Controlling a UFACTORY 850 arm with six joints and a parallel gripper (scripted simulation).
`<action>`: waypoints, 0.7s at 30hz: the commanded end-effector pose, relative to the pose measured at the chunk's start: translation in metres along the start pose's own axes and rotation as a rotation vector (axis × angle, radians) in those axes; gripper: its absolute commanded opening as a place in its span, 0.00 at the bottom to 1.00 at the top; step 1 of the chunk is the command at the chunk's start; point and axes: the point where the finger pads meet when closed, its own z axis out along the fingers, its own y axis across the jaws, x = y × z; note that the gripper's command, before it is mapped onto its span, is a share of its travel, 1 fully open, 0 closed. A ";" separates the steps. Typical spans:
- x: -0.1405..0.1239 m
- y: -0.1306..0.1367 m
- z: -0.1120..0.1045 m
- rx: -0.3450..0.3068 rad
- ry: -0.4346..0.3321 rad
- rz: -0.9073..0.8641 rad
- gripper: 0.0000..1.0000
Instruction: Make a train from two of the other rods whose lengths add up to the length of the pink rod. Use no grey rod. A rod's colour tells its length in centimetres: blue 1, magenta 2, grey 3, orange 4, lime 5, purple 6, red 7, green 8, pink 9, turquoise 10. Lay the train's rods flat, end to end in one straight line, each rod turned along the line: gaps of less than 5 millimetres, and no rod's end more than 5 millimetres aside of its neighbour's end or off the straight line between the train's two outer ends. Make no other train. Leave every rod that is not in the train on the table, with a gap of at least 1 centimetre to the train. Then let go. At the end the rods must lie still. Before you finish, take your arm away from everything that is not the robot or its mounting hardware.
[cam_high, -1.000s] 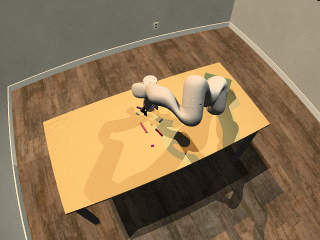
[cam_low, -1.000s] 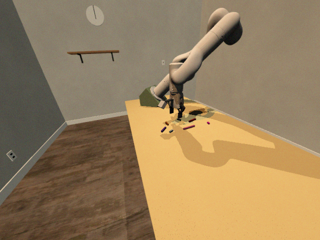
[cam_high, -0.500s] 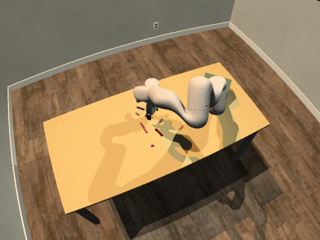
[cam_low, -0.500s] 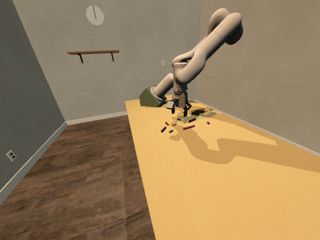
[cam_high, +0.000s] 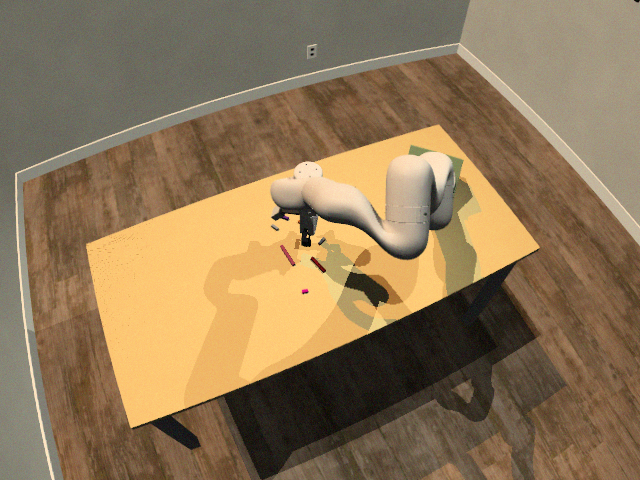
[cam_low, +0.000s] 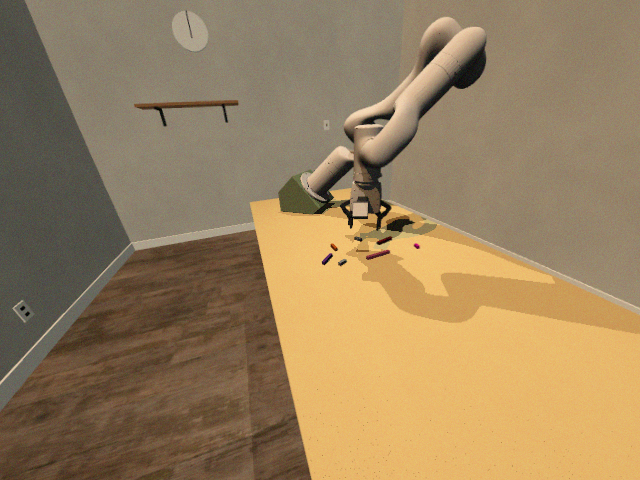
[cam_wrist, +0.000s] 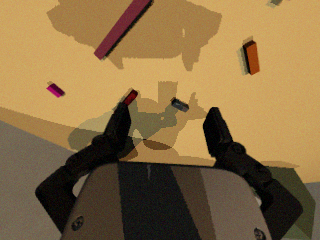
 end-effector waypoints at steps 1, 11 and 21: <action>-0.007 -0.008 -0.001 0.008 0.012 -0.167 1.00; -0.019 -0.021 -0.001 0.009 0.014 -0.427 1.00; -0.027 -0.028 -0.001 0.009 0.015 -0.604 1.00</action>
